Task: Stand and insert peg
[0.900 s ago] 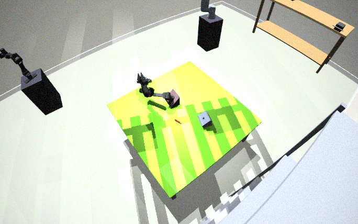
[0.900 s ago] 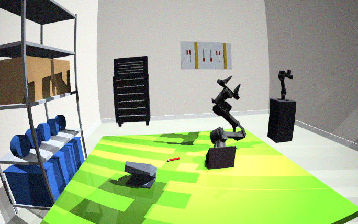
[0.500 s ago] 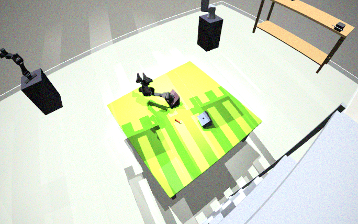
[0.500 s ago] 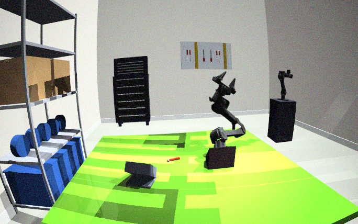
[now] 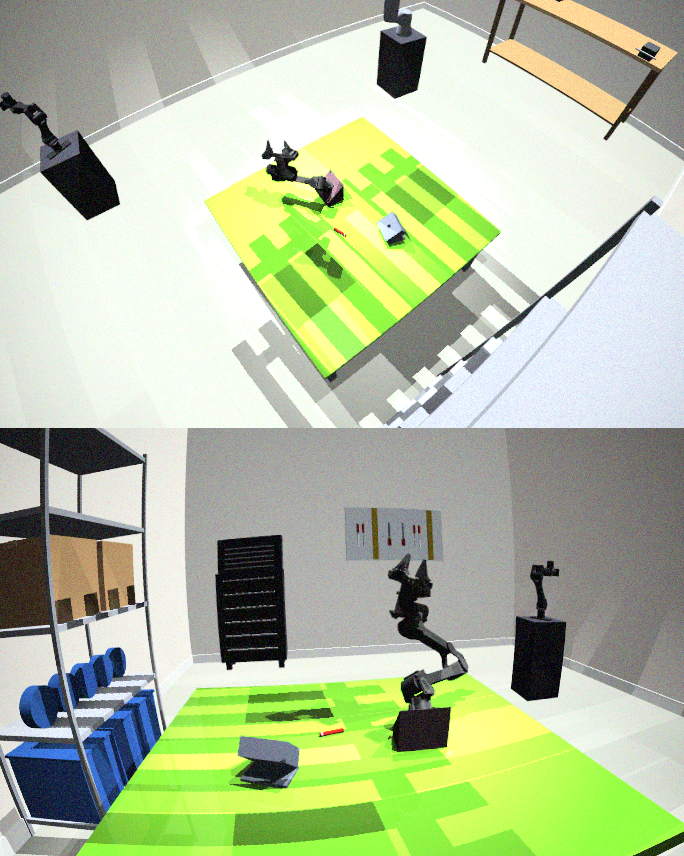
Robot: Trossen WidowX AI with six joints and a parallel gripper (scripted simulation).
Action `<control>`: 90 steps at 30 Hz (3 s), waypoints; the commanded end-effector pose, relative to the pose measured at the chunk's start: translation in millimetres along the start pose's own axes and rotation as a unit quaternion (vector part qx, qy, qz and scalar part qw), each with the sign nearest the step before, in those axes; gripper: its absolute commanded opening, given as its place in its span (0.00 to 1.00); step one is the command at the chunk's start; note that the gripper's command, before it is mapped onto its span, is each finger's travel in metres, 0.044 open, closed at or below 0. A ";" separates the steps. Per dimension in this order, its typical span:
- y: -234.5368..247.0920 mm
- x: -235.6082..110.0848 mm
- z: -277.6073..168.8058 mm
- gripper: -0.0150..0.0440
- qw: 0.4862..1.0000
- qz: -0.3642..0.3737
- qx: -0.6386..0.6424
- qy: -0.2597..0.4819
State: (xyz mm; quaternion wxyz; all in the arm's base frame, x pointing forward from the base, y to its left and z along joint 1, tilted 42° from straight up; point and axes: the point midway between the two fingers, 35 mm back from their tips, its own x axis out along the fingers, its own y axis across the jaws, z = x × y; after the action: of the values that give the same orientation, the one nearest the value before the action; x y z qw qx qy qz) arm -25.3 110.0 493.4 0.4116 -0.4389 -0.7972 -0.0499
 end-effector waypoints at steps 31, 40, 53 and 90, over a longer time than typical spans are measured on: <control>221.5 -52.2 -89.4 1.00 0.833 0.283 0.352 0.320; 267.3 -89.9 -95.2 1.00 0.749 0.333 0.402 0.409; 325.9 -162.8 -91.0 1.00 0.598 0.404 0.433 0.540; 344.9 -394.4 -19.9 1.00 0.097 0.532 0.242 0.806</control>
State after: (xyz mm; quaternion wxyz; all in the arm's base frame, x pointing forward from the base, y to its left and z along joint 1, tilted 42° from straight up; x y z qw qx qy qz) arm 356.0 65.2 147.4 0.8370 -0.3276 0.4306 0.0825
